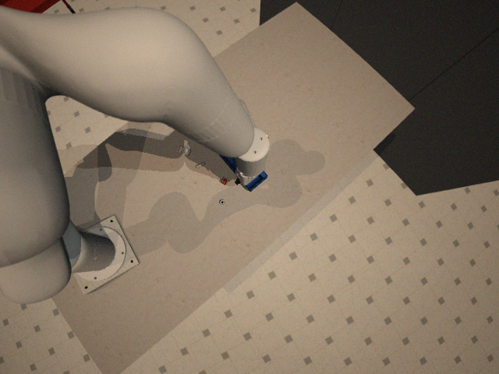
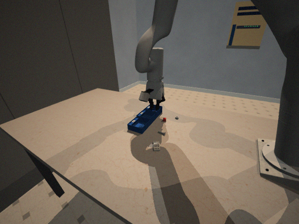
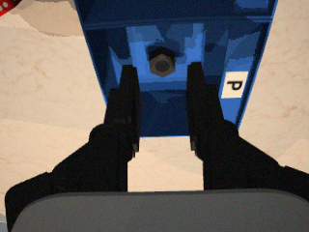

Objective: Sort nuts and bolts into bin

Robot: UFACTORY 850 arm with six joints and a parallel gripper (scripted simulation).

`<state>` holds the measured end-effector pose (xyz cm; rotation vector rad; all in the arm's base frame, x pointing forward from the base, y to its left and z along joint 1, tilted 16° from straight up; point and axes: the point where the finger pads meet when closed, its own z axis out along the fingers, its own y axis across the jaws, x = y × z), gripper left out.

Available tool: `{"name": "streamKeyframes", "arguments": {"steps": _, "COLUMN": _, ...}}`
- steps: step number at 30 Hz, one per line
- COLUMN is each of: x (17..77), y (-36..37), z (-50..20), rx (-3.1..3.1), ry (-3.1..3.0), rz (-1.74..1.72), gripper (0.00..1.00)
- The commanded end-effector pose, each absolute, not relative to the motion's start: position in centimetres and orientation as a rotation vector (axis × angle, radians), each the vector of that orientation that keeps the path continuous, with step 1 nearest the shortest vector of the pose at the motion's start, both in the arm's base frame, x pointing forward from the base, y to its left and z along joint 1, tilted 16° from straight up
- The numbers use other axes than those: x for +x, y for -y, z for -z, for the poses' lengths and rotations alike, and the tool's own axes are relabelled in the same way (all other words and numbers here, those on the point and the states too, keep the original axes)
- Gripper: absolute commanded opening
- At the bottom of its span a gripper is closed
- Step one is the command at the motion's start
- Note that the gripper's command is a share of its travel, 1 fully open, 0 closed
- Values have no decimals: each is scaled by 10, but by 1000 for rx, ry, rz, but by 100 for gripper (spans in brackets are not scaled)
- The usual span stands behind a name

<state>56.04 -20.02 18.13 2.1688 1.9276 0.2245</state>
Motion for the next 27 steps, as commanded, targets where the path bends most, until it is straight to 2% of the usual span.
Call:
{"name": "streamKeyframes", "arguments": {"steps": 1, "x": 560, "y": 200, "z": -186, "rx": 2168, "ry": -1927, "rz": -226, "gripper": 30}}
{"name": "streamKeyframes", "arguments": {"steps": 22, "x": 553, "y": 198, "z": -212, "rx": 2168, "ry": -1926, "rz": -226, "gripper": 30}}
{"name": "streamKeyframes", "arguments": {"steps": 27, "x": 533, "y": 162, "z": -207, "rx": 1939, "ry": -2140, "rz": -186, "gripper": 29}}
